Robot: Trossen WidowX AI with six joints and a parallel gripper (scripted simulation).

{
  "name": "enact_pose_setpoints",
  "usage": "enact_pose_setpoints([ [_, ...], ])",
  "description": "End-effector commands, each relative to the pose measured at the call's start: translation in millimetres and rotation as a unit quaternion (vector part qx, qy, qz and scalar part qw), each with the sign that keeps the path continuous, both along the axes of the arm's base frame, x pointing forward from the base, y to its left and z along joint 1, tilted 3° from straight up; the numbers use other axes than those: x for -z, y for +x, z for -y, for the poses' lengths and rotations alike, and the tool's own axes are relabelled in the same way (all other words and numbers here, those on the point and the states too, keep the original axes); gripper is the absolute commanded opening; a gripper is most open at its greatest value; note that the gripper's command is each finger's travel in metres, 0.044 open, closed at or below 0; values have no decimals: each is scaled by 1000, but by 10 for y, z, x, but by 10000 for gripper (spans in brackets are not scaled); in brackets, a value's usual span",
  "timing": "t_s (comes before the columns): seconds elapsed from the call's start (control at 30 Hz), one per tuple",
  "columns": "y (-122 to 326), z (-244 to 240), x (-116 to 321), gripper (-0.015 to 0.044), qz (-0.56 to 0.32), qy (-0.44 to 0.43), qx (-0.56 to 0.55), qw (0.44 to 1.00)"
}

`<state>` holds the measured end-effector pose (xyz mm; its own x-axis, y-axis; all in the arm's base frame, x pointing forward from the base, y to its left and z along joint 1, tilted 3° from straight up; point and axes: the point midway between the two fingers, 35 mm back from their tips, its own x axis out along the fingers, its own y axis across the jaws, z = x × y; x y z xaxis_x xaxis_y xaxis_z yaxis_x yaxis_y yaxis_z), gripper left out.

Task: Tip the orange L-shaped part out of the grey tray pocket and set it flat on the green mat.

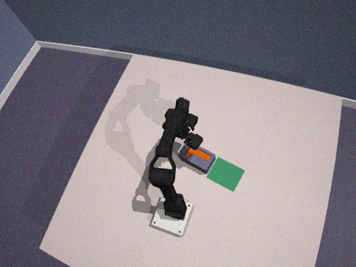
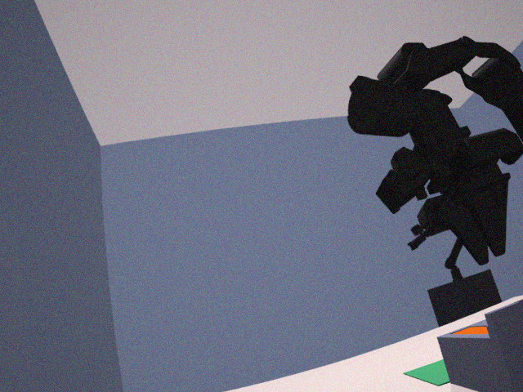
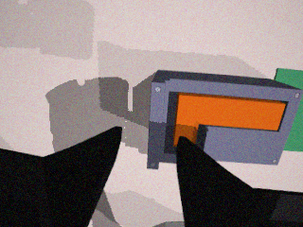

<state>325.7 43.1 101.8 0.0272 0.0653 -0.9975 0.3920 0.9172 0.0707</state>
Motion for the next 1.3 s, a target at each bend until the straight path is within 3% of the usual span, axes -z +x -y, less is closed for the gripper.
enact_pose_setpoints([
  [0.0, -136, -18, -76, 180, -18, -26, -54, 998],
  [0.23, -133, -19, -51, 180, -18, -26, -54, 998],
  [0.5, -145, -29, 645, 180, -18, -26, -54, 998],
  [1.27, -148, -32, 905, 180, -18, -26, -54, 998],
])
